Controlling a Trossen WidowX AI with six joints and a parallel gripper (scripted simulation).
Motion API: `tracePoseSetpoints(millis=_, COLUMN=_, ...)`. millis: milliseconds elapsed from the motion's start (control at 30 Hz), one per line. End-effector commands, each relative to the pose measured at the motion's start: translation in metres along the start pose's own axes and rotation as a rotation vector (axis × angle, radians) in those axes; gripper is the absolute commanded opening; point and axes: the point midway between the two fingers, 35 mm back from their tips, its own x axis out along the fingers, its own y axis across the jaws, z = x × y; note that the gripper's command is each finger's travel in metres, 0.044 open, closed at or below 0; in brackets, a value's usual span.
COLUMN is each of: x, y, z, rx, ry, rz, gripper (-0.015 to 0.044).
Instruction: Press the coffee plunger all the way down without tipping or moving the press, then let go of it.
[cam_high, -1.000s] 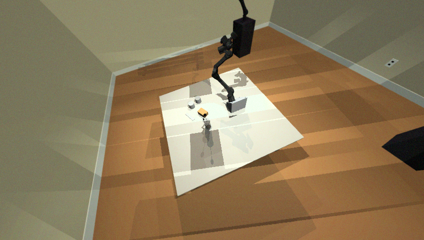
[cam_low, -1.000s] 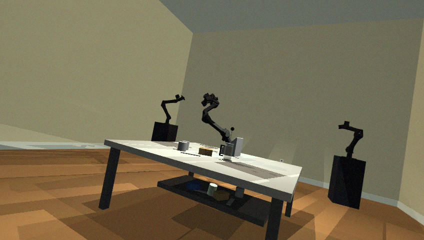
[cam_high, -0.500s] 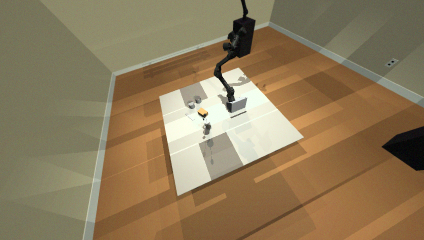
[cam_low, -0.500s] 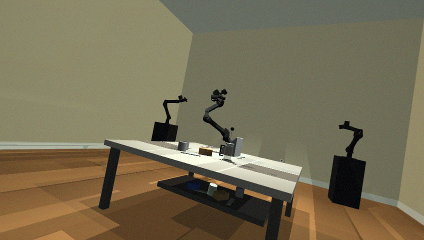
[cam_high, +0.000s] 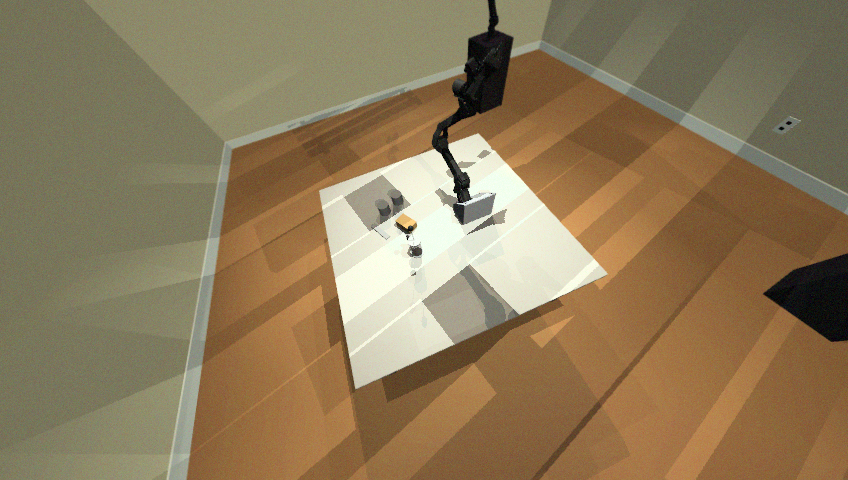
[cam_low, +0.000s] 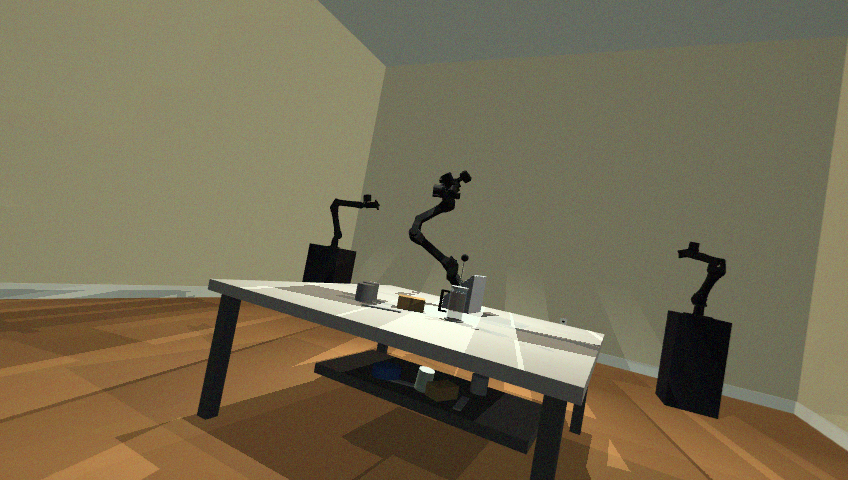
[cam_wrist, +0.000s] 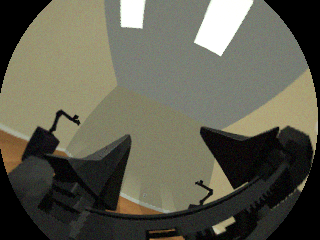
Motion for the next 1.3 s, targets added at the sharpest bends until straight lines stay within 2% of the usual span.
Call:
tracePoseSetpoints(millis=0, x=-0.009, y=-0.04, z=-0.002, rx=-0.038, ry=-0.003, rz=-0.132, gripper=0.044)
tracePoseSetpoints(millis=167, x=-0.031, y=-0.099, z=0.0, rx=-0.12, ry=0.003, rz=-0.329, gripper=0.044)
tracePoseSetpoints(millis=400, x=-0.052, y=-0.133, z=0.002, rx=-0.141, ry=0.005, rz=-0.448, gripper=0.044)
tracePoseSetpoints(millis=633, x=-0.095, y=-0.193, z=0.009, rx=-0.201, ry=0.001, rz=-0.687, gripper=0.044)
tracePoseSetpoints(millis=767, x=-0.142, y=-0.238, z=0.015, rx=-0.258, ry=0.014, rz=-0.904, gripper=0.044)
tracePoseSetpoints(millis=967, x=-0.23, y=-0.292, z=0.023, rx=-0.351, ry=0.065, rz=-1.26, gripper=0.044)
tracePoseSetpoints(millis=1267, x=-0.381, y=-0.325, z=0.035, rx=-0.459, ry=0.22, rz=-1.794, gripper=0.044)
